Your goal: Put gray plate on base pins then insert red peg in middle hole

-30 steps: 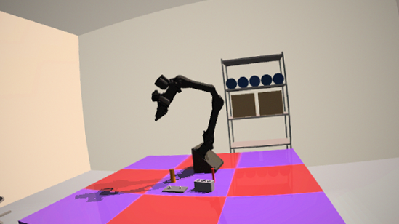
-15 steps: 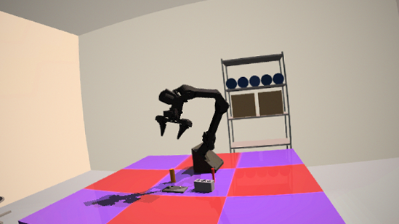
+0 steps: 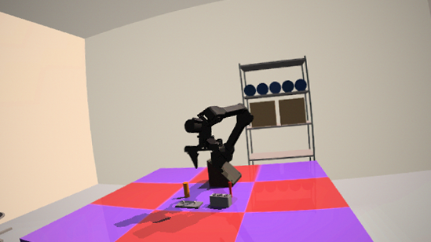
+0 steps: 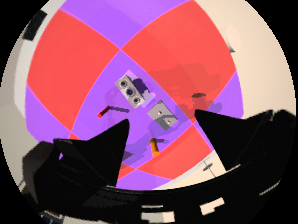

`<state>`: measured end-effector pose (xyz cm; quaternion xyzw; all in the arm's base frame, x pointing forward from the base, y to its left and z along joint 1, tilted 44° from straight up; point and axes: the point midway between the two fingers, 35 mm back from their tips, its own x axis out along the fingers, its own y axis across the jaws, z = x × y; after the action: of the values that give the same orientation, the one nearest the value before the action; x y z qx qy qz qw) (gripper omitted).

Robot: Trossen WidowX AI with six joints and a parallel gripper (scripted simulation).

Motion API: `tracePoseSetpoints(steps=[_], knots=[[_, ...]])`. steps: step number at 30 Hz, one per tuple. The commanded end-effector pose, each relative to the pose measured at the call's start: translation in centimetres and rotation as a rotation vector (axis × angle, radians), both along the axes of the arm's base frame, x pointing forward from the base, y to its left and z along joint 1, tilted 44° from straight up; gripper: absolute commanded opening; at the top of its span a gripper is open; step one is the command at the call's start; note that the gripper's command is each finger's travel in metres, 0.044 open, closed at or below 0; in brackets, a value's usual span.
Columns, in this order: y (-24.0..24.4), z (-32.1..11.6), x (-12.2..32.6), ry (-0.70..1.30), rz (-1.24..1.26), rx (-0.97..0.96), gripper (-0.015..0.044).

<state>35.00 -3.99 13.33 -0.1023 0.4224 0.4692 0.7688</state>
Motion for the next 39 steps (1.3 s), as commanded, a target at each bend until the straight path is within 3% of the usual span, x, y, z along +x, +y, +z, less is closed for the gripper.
tracePoseSetpoints(steps=[1, 11, 17, 39], knots=[[6.0, -0.4, -1.6, -0.201, 0.421, 0.002, 0.044], [6.1, -0.3, -1.7, -0.201, 0.421, 0.002, 0.044], [10.6, -4.6, -1.3, -0.203, 0.421, 0.004, 0.044], [13.1, -6.5, -1.3, -0.203, 0.421, 0.005, 0.044]])
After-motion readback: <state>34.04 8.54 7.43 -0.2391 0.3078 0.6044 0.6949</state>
